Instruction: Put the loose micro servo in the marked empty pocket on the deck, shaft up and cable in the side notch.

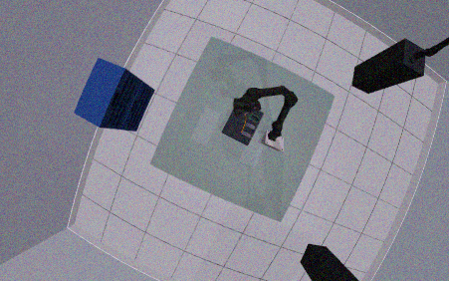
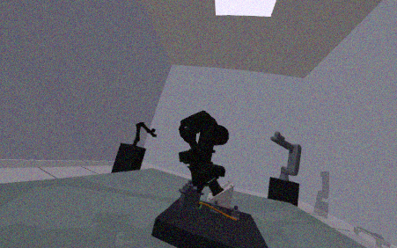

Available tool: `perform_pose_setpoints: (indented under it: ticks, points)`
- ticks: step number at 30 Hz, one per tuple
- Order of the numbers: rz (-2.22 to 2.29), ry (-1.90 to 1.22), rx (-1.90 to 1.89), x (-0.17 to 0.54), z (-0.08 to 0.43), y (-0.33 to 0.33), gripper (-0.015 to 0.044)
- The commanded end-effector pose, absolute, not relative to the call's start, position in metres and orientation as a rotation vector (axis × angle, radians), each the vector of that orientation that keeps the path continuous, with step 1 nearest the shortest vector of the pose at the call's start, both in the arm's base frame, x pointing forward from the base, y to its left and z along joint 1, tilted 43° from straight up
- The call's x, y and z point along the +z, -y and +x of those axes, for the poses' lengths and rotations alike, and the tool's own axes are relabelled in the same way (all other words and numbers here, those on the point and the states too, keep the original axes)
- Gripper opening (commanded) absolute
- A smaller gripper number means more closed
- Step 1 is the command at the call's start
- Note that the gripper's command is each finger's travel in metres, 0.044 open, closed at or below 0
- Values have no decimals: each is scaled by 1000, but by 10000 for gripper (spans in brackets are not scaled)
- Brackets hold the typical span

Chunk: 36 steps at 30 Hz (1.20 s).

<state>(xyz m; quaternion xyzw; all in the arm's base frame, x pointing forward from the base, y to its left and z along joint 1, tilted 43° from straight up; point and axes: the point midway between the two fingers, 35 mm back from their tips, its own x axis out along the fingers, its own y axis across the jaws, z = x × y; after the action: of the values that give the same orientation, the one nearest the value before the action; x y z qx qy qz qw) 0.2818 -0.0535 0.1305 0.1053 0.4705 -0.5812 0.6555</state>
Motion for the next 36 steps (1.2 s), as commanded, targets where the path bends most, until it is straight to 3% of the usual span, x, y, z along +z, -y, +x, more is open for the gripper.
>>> perform_pose_setpoints:
  ticks: [1, 21, 36]
  points:
    - [112, -1160, -1224, 133, 281, 54, 0]
    - [-396, -1514, -774, 133, 281, 54, 0]
    - [-413, -1525, -758, 132, 267, 51, 0]
